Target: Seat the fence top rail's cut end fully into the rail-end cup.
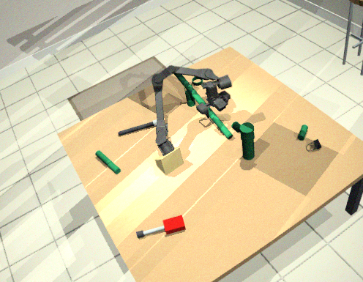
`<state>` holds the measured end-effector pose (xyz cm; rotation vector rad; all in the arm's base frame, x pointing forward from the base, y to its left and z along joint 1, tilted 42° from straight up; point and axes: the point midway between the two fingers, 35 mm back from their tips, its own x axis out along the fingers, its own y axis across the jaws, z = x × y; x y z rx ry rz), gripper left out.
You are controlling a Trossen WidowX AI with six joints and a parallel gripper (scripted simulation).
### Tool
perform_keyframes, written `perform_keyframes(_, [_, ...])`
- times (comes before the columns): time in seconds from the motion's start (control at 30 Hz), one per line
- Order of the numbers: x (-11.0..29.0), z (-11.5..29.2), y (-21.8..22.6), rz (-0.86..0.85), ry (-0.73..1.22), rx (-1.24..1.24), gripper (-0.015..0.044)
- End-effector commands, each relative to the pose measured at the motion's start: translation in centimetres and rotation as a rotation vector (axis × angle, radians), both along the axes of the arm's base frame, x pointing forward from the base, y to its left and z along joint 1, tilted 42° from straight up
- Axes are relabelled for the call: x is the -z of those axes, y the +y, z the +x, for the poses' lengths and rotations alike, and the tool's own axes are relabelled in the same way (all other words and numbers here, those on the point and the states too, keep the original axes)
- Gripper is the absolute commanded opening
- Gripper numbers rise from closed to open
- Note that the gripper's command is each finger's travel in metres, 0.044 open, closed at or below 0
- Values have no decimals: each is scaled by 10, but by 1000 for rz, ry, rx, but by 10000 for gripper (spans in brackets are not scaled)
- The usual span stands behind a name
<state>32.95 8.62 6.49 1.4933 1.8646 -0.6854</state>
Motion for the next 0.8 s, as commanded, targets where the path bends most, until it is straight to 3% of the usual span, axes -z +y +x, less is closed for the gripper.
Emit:
perform_keyframes(0.0, [4,-3,4,5,11,2,440])
perform_keyframes(0.77, [30,-7,26,6,11,2,440])
